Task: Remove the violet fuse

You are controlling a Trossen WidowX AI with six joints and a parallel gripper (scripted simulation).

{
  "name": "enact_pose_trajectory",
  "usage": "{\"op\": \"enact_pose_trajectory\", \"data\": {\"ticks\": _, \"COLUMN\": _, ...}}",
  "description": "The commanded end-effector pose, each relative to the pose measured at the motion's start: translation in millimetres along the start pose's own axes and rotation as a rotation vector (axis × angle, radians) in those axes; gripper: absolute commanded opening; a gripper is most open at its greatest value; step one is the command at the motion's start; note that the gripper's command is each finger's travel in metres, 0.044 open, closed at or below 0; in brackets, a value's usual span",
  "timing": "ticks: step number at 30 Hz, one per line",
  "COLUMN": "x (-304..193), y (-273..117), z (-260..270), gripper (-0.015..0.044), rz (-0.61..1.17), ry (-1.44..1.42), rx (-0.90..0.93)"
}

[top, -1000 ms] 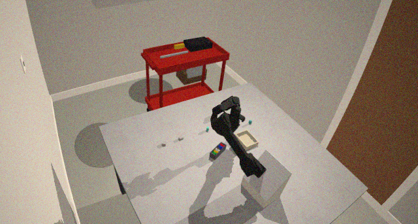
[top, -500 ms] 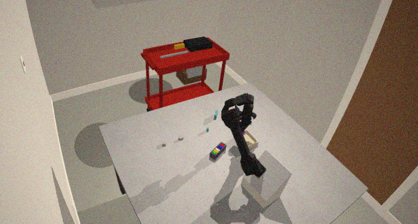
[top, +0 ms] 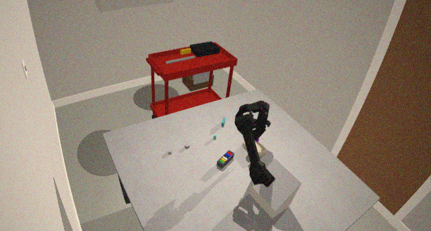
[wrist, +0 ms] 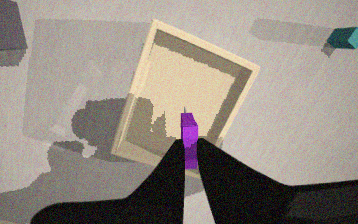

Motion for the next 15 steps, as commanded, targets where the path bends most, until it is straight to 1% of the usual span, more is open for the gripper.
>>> {"op": "enact_pose_trajectory", "data": {"ticks": 1, "x": -1, "y": 7, "z": -1, "gripper": 0.0, "rz": 0.001, "ry": 0.004, "rx": 0.003}}
{"op": "enact_pose_trajectory", "data": {"ticks": 15, "x": -1, "y": 30, "z": 0, "gripper": 0.0, "rz": 0.0, "ry": 0.004, "rx": 0.004}}
Point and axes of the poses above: the point midway between the two fingers, 35 mm back from their tips, its own y axis out along the fingers, its own z axis across the jaws, x = y × z, the point moved 3 cm from there along -y, back along the fingers, and after that the axes turned 10 degrees about y, right-handed, at the moved point
